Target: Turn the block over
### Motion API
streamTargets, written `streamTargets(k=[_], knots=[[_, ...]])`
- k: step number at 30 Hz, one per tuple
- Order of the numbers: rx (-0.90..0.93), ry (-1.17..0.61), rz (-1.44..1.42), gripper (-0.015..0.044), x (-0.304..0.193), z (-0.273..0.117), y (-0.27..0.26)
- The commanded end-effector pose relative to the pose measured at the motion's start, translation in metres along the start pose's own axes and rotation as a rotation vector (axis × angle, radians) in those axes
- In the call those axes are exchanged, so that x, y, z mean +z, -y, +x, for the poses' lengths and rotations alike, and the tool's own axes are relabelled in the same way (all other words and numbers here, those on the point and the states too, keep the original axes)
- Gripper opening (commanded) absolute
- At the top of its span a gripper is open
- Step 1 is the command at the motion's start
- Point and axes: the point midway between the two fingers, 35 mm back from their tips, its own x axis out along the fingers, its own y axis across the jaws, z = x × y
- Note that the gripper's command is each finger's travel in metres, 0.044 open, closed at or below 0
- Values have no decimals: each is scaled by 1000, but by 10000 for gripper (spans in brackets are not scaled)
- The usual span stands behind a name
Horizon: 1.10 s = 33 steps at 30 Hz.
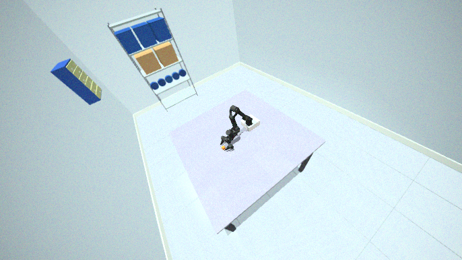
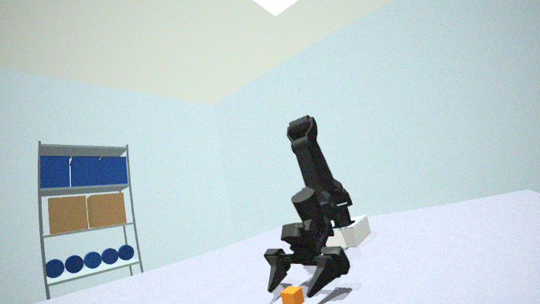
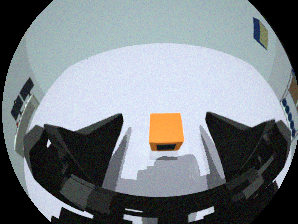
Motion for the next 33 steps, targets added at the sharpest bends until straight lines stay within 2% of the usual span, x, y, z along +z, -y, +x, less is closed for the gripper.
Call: streamTargets(k=[1, 5, 10, 15, 17, 22, 33], knots=[[-2, -1, -4, 440, 0, 0, 0], [-1, -26, -5, 440, 1, 2, -1], [5, -208, -5, 440, 15, 5, -5], [3, -399, -3, 440, 36, -18, -4], [5, -412, 8, 440, 56, -28, -4], [-3, -525, -1, 440, 53, -49, 0], [-4, -534, -2, 440, 53, -51, 0]])
